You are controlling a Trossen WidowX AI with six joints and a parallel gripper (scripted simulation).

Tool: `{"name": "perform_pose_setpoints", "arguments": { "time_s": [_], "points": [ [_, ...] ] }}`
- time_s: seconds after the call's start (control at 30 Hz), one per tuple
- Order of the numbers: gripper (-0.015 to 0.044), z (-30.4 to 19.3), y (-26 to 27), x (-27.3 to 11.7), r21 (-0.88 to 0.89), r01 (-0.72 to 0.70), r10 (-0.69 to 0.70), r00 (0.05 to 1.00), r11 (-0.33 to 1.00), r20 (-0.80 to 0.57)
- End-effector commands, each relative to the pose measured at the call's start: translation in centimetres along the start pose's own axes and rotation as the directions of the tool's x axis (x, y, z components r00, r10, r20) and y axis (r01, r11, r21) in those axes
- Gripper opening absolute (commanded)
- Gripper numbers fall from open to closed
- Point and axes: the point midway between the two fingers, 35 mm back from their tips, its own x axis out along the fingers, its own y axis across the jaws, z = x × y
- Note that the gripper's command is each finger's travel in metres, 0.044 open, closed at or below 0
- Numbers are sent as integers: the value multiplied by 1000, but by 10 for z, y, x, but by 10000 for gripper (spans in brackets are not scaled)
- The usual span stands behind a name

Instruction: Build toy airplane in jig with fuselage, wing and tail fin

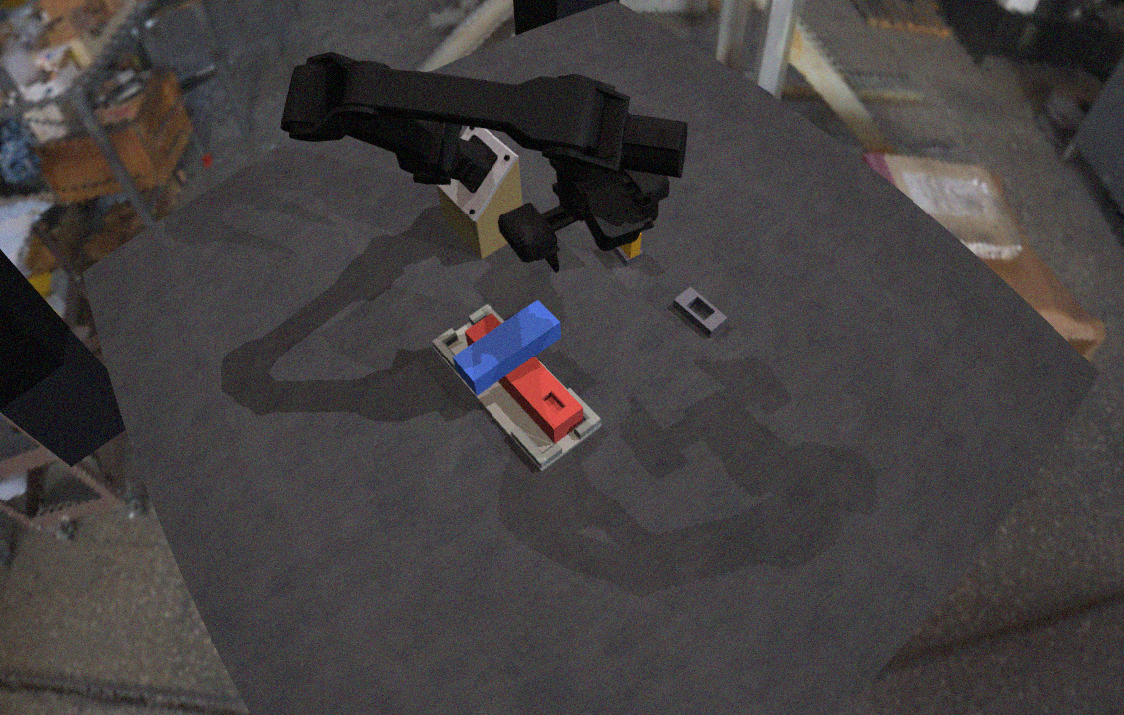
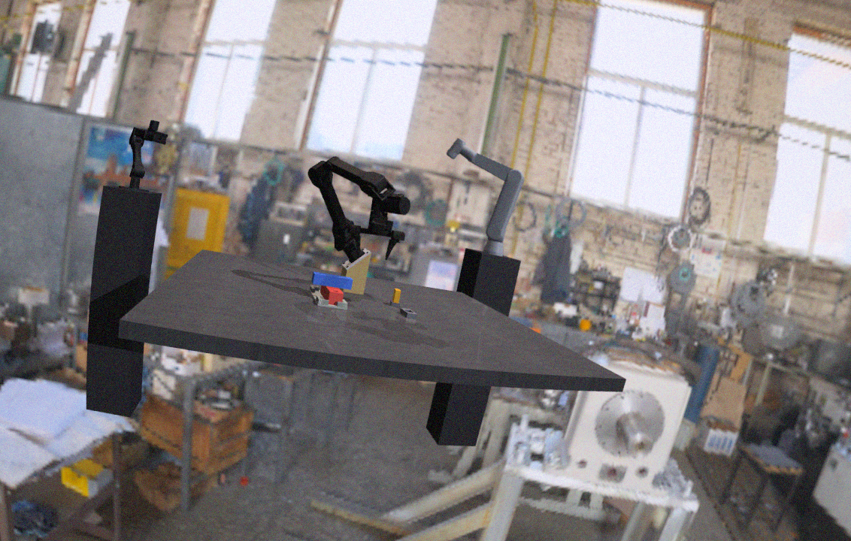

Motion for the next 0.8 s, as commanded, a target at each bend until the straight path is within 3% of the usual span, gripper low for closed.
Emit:
{"name": "perform_pose_setpoints", "arguments": {
  "time_s": [0.0, 0.2, 0.4, 0.53, 0.77],
  "points": [
    [440, -25, 50, 3, -3, 1, -1, 1000, 1000, -12],
    [440, -84, 120, 17, 8, 40, -40, 999, 999, -13],
    [440, -86, 122, 21, 9, 41, -41, 999, 999, -12],
    [440, -86, 119, 72, 10, 43, -43, 999, 999, -11],
    [440, -86, 118, 89, 10, 44, -44, 999, 999, -11]
  ]
}}
